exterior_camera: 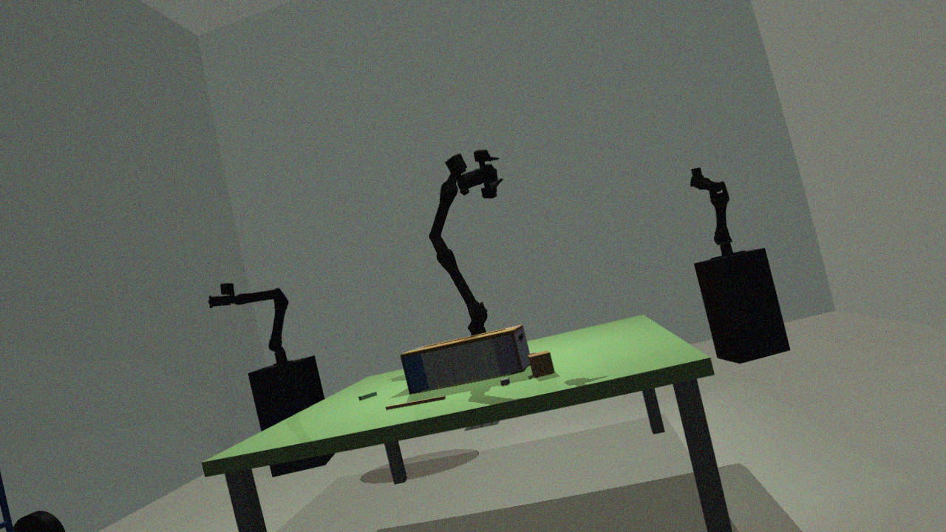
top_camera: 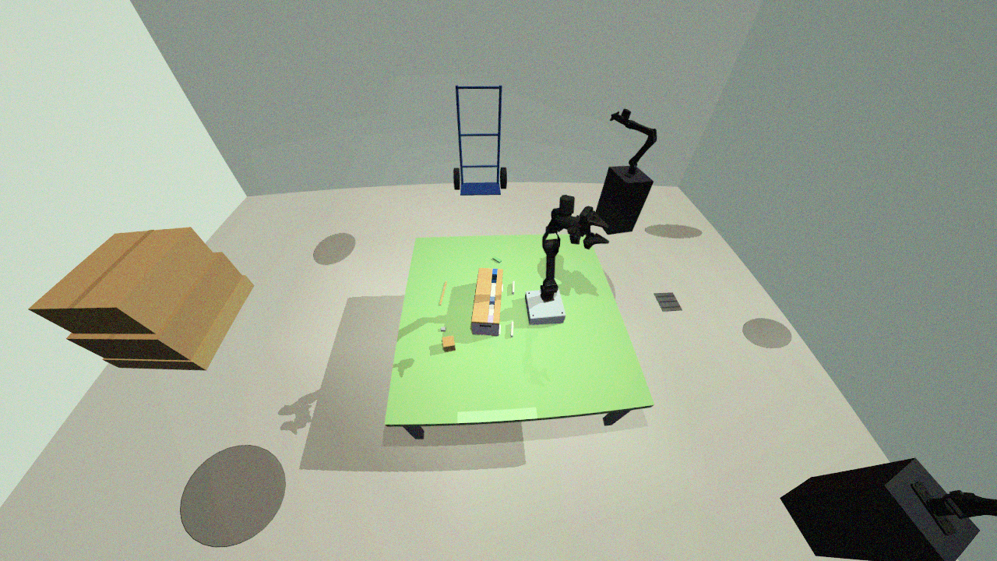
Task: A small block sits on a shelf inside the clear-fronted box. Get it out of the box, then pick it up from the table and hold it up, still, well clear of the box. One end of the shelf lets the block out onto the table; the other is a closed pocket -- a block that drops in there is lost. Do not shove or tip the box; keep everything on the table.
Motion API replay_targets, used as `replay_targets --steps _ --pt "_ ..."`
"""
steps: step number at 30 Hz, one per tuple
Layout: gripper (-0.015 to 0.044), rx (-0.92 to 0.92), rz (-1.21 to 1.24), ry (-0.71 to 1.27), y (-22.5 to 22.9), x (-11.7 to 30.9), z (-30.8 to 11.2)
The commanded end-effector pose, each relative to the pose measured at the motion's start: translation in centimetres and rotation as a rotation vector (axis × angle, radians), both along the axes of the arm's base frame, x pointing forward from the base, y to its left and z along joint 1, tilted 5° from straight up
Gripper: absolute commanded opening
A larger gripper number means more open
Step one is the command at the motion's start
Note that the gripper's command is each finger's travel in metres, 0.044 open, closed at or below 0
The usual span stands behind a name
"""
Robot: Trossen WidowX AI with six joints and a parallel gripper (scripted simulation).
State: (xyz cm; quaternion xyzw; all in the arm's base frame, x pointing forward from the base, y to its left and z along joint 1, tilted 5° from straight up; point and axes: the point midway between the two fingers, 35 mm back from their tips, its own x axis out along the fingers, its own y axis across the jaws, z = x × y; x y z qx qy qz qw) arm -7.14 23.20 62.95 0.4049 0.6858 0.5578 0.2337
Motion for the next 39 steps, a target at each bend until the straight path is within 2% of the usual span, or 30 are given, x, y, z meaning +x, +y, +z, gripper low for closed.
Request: replay_targets --steps 1,3,10,20,30,39 --pt "0.04 -0.004 -0.008 0.0 0.2 0.2 -0.1" --pt "0.04 -0.036 -0.069 -0.004 1.4 1.6 -1.1" --pt "0.04 -0.217 -0.391 -0.003 5.5 10.6 -6.7" --pt "0.04 -0.478 -0.784 0.042 4.0 23.7 -15.7" --pt "0.04 -0.783 -1.129 0.18 -4.0 34.5 -26.2" --pt "0.04 -1.067 -1.36 0.421 -15.2 38.3 -35.7"
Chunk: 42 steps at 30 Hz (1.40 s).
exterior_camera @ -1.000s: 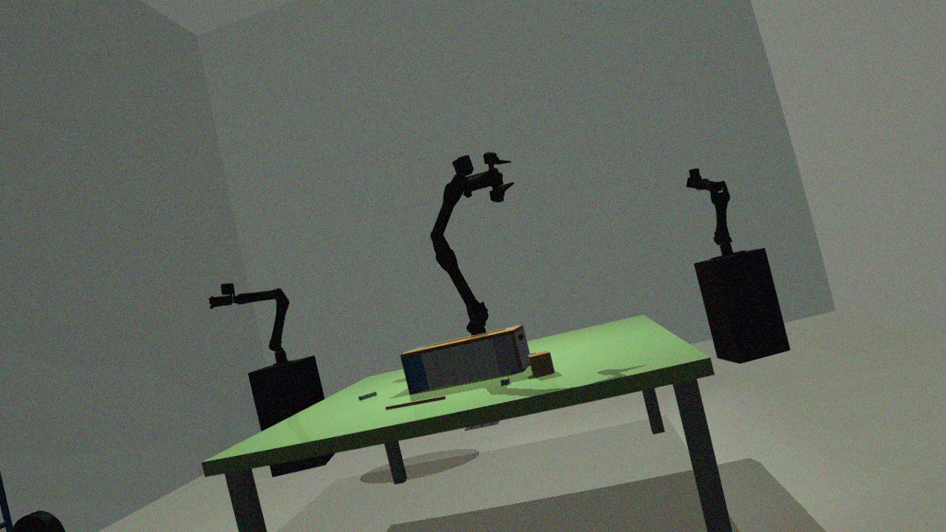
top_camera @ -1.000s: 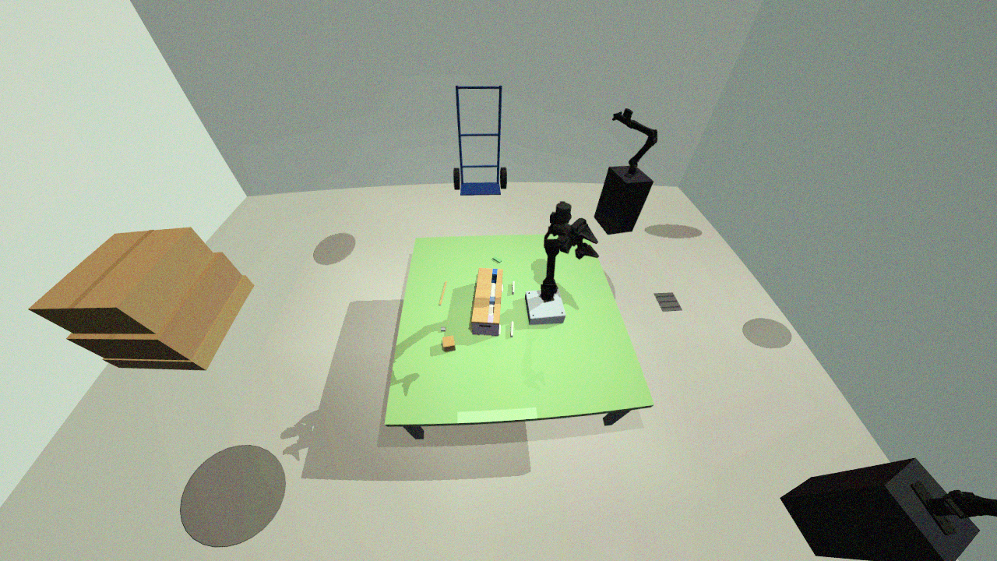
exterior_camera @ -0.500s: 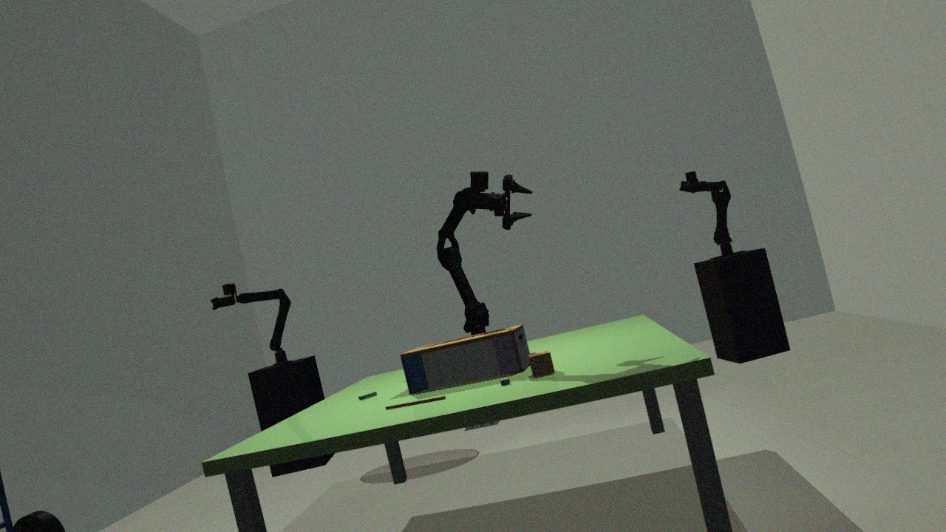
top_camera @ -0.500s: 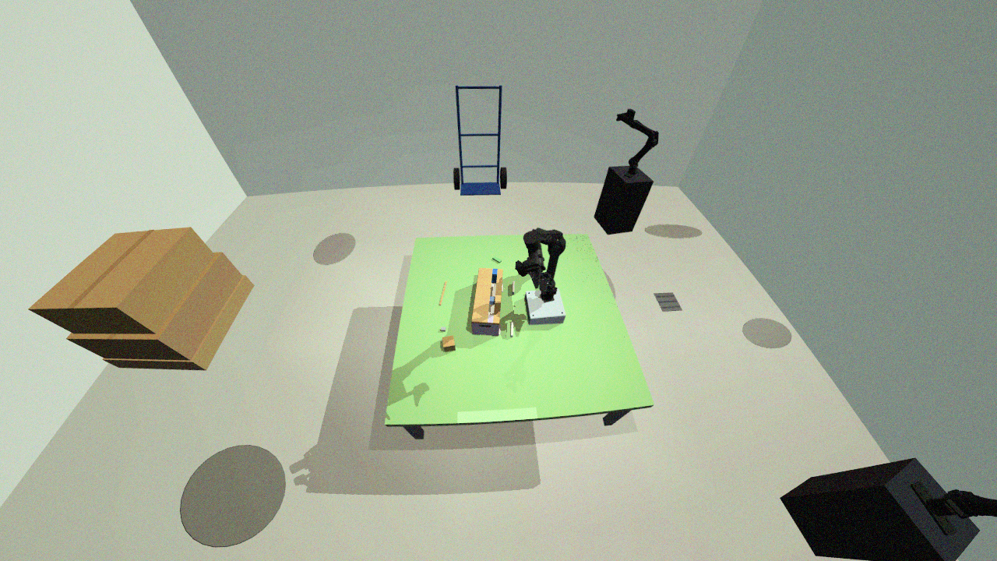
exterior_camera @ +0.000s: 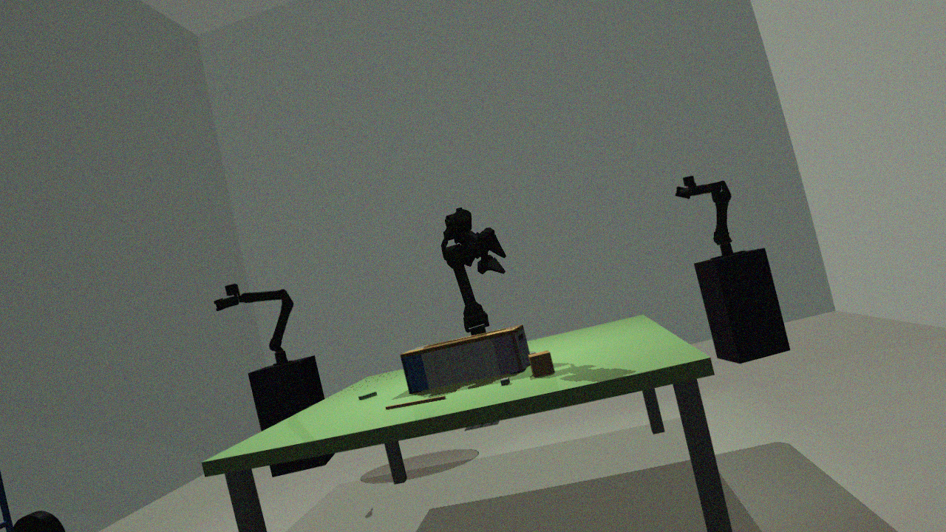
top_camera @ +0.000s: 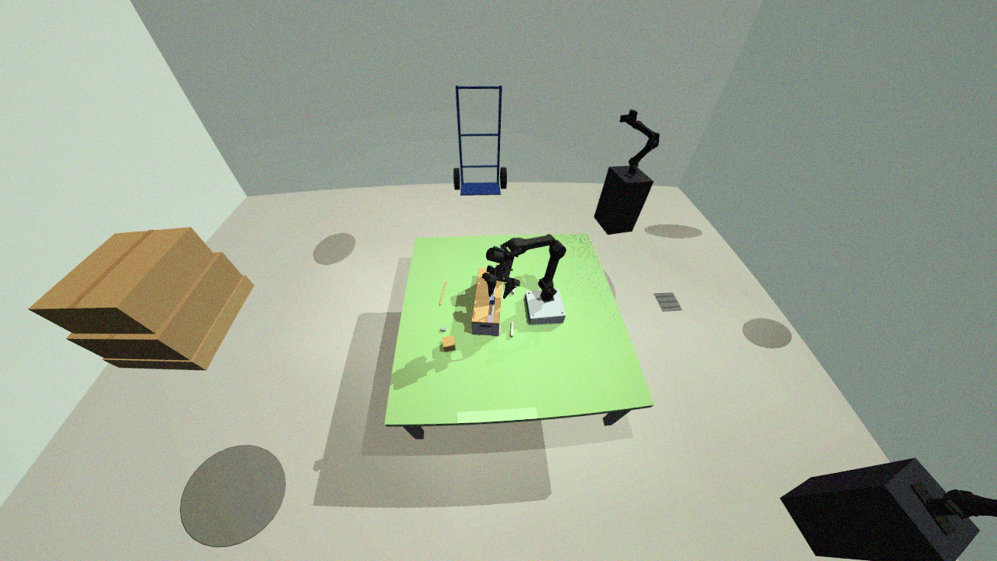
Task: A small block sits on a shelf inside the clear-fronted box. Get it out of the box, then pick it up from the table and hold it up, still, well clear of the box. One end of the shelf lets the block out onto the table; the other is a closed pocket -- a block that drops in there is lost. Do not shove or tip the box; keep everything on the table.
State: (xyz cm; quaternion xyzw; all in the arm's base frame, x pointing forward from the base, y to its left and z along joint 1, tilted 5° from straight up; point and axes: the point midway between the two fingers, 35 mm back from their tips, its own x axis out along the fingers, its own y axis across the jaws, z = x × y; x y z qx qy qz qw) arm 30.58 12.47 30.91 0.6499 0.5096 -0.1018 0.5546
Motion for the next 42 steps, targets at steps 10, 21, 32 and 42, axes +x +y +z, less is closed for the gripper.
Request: replay_targets --steps 10,21,32,42 --pt "0.04 -0.134 -0.443 0.459 -17.1 -3.7 -13.7" --pt "0.04 -0.123 -0.526 0.578 -19.9 -6.6 -16.3" --pt "0.04 -0.123 -0.526 0.578 -19.8 -6.1 -17.7" --pt "0.04 -0.123 -0.526 0.578 -19.8 -5.7 -19.3"
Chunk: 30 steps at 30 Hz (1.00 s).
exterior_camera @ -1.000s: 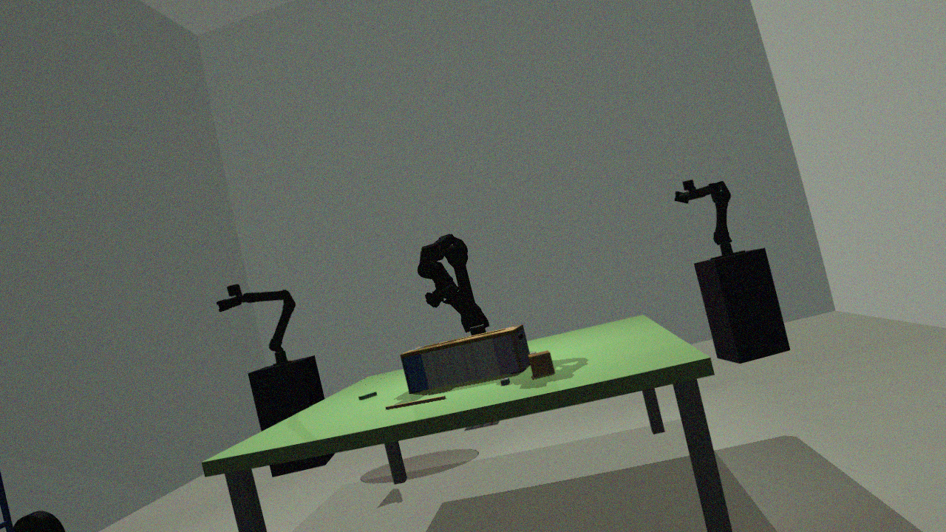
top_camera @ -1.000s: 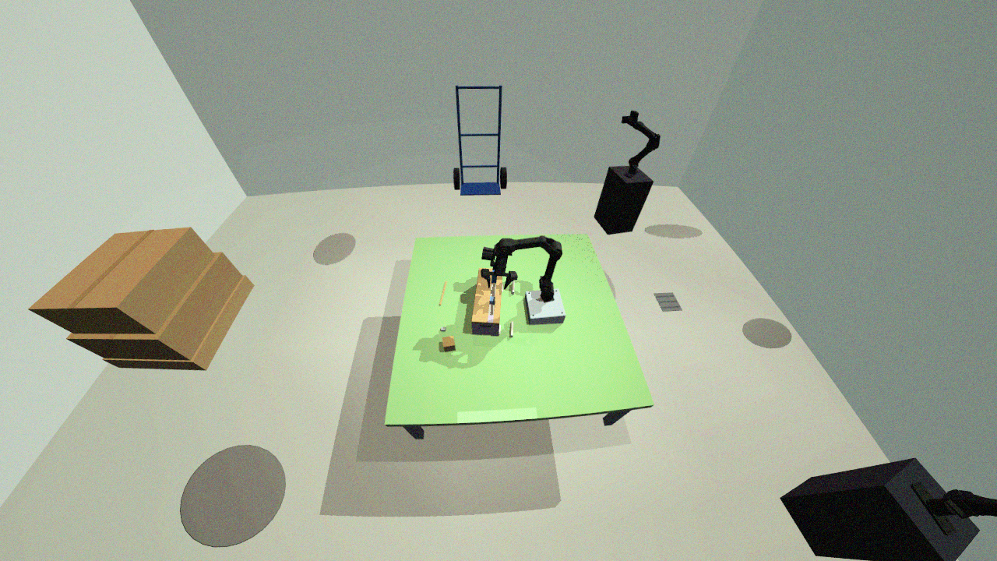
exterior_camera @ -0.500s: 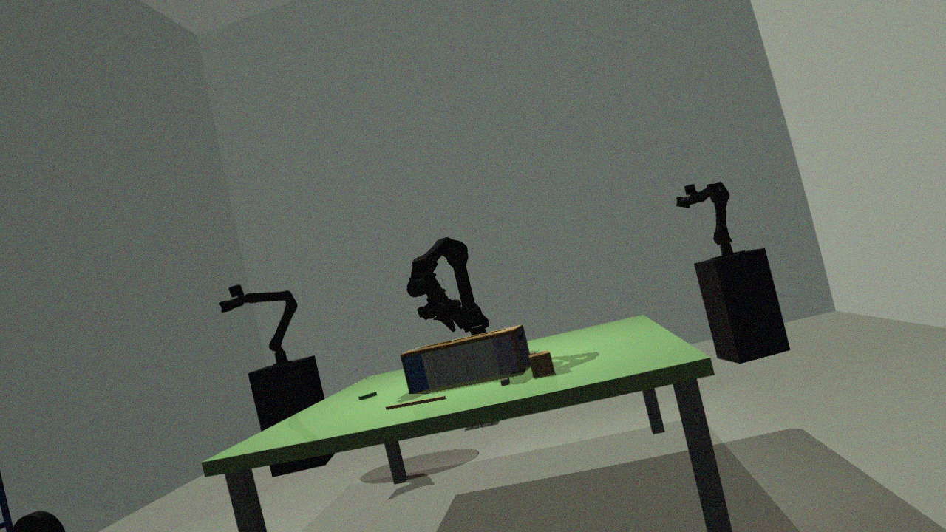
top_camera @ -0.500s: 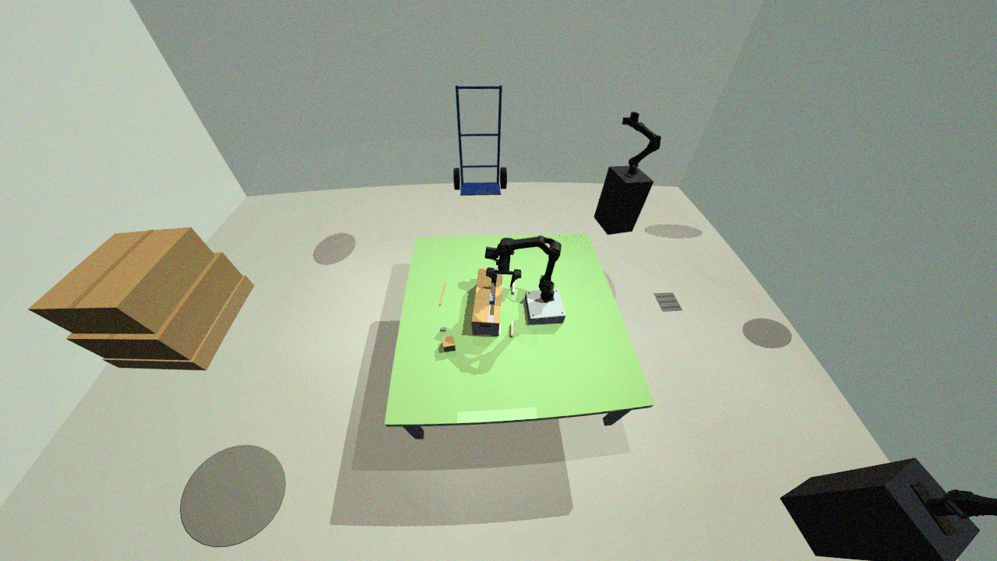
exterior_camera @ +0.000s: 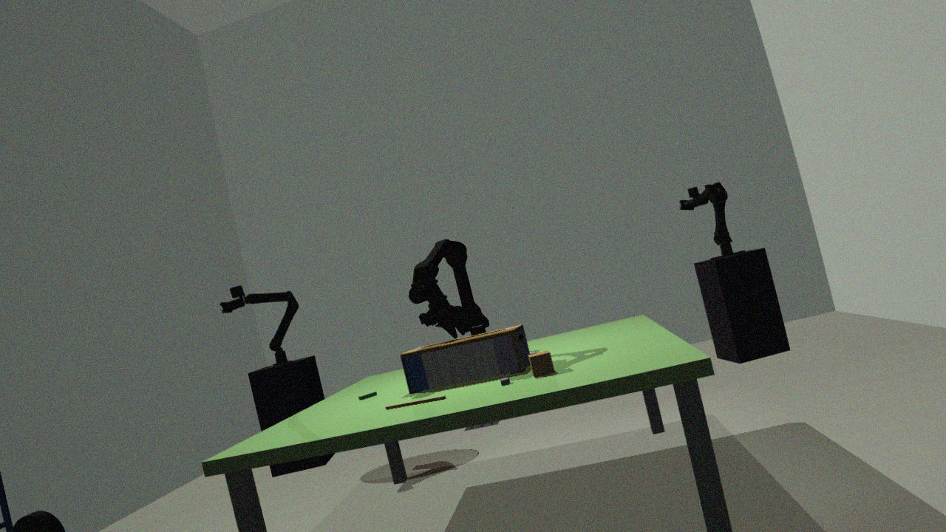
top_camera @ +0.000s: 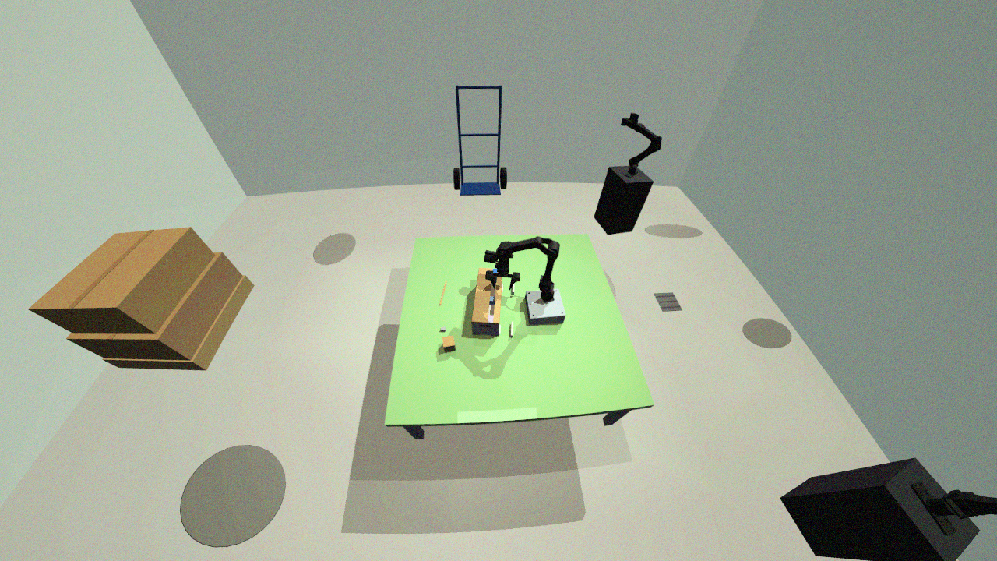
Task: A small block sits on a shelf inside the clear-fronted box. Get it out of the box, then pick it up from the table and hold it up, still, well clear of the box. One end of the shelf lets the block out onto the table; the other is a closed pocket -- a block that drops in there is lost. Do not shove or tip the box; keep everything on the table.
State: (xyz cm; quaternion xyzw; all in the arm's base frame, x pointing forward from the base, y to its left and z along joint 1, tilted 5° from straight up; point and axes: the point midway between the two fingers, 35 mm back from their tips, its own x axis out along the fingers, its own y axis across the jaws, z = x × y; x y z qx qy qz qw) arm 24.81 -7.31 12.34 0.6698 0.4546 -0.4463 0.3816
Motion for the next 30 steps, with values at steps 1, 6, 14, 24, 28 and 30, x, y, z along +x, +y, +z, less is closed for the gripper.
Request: replay_targets --steps 1,6,14,24,28,30 --pt "0.04 -0.004 -0.002 0.005 0.0 0.1 -0.8" --pt "0.04 -0.003 -0.002 0.005 0.1 0.3 -1.6" --pt "0.04 -0.003 -0.003 0.005 0.2 0.5 -2.9" --pt "0.04 -0.003 -0.003 0.005 0.4 0.7 -4.5" --pt "0.04 -0.003 -0.003 0.005 0.5 0.8 -5.1" --pt "0.04 0.001 0.0 0.0 0.4 0.8 -4.6"
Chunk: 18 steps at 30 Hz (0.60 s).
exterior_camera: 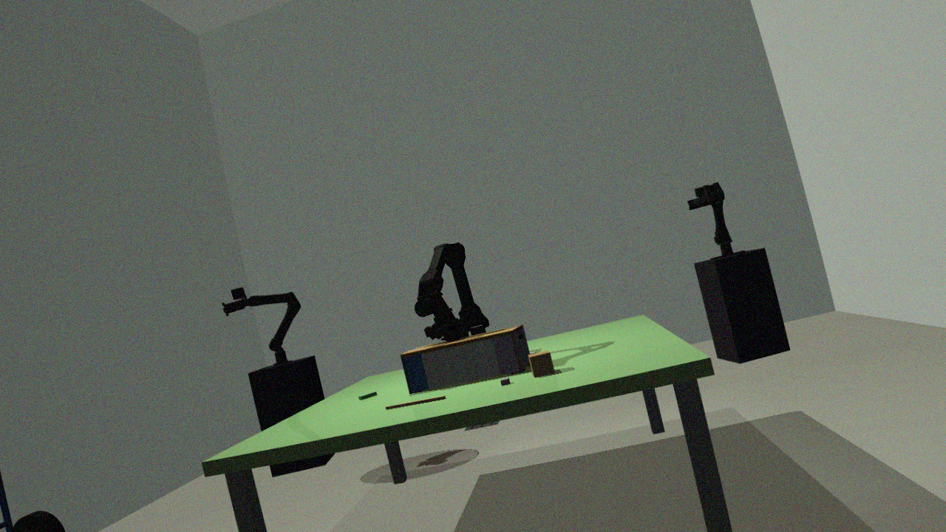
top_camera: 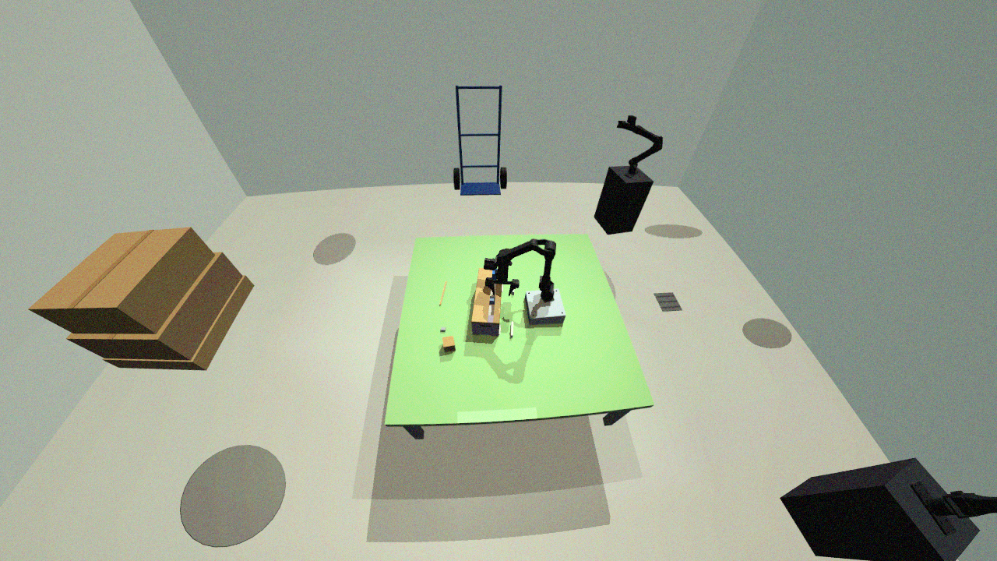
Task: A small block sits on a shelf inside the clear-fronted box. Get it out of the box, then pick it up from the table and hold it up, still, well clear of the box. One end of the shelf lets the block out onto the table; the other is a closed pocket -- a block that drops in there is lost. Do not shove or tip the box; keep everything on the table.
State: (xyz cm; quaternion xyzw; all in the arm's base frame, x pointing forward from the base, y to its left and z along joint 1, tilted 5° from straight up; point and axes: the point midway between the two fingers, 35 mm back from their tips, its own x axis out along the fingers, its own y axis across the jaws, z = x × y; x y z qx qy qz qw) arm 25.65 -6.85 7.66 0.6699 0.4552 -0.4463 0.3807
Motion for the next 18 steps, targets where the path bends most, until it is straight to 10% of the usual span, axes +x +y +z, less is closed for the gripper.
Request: replay_targets --steps 1,18 --pt "0.04 -0.001 0.0 -0.001 0.0 0.0 0.1" --pt "0.04 0.004 0.0 -0.001 3.5 1.1 -0.1"
